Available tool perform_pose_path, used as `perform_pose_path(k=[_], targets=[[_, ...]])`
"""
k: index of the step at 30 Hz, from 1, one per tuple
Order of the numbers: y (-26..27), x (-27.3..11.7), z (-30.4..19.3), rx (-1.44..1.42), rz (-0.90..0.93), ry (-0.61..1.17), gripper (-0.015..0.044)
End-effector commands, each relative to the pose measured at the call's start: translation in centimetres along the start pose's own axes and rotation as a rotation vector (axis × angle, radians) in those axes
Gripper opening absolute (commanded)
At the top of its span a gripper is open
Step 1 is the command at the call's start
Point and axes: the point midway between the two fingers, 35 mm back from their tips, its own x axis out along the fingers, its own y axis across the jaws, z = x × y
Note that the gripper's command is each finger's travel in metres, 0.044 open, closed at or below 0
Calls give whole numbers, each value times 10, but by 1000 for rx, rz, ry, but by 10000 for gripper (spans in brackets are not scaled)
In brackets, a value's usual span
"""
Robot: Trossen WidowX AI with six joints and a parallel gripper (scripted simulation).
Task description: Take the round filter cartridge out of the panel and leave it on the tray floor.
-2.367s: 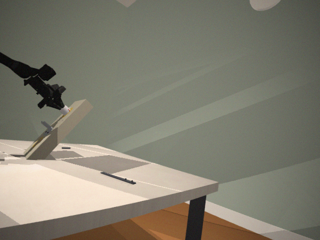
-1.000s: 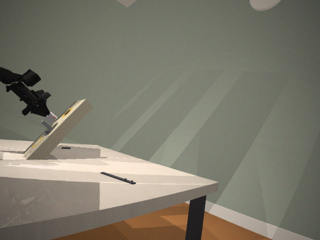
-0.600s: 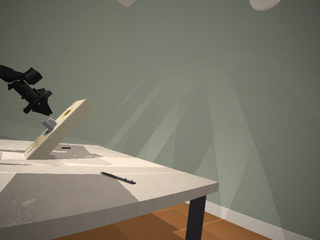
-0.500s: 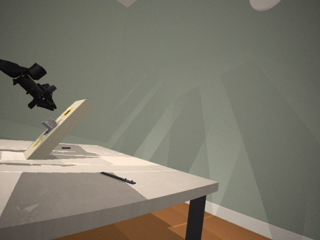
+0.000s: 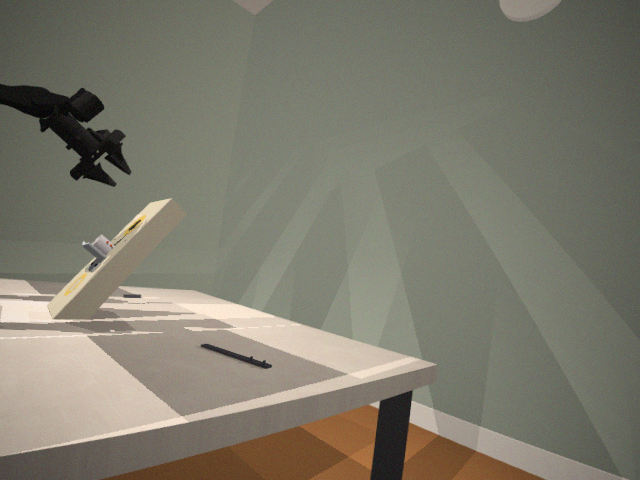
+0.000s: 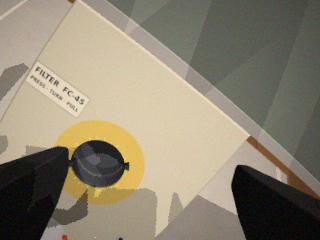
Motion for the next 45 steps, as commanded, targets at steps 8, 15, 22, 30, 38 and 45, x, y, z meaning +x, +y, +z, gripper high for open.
perform_pose_path(k=[8,15,22,30,38,45], targets=[[64,34,-98,487,135,415,305],[71,39,-109,528,136,455,305],[73,49,-112,528,135,454,305],[76,61,-117,528,135,454,305],[79,72,-122,528,135,453,305],[82,80,-126,528,135,453,305]])
